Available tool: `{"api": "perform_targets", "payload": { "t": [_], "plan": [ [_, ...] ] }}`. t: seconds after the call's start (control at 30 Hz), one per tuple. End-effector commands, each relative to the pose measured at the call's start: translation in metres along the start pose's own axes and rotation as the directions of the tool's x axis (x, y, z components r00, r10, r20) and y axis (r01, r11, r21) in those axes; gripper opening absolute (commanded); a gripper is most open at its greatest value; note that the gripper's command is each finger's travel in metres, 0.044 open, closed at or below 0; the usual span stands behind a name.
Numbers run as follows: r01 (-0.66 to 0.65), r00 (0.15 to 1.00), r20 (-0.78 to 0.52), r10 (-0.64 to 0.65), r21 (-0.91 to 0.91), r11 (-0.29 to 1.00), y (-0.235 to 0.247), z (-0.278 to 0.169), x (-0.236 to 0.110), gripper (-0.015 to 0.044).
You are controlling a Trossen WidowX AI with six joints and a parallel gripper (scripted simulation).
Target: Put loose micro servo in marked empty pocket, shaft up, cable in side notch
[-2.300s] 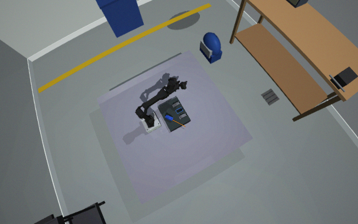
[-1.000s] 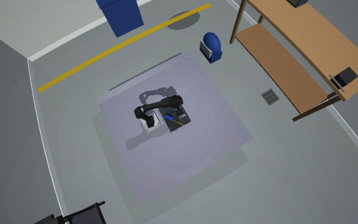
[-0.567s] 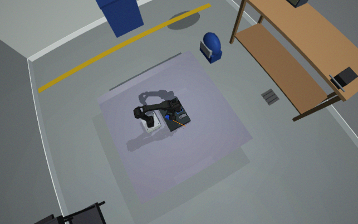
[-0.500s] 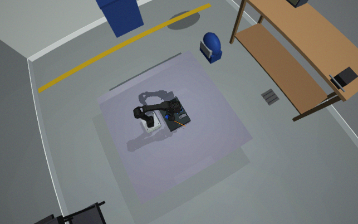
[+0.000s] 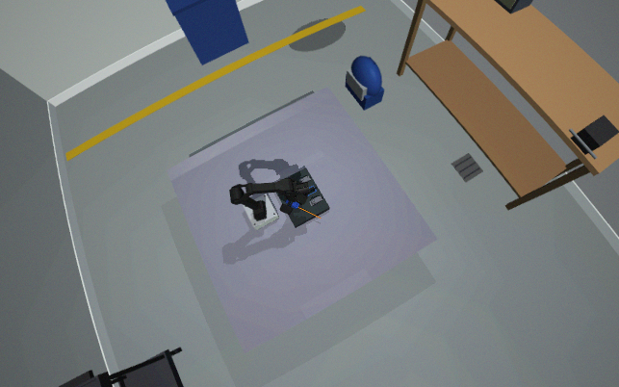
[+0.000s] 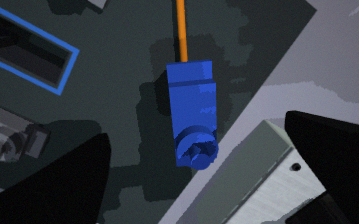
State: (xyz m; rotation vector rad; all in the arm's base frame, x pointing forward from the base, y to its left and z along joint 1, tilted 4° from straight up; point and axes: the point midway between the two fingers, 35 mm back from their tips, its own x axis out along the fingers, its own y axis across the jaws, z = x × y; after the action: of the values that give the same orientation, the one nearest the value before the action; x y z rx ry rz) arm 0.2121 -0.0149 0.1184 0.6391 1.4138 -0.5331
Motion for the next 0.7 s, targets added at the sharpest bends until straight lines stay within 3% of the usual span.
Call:
{"api": "perform_targets", "payload": {
  "t": [0.0, 0.67],
  "plan": [
    [0.009, 1.0, -0.006, -0.009, 0.01, 1.0, -0.002, -0.001, 0.007, 0.044],
    [0.009, 1.0, -0.006, -0.009, 0.01, 1.0, -0.002, -0.001, 0.044, 0.044]
  ]
}}
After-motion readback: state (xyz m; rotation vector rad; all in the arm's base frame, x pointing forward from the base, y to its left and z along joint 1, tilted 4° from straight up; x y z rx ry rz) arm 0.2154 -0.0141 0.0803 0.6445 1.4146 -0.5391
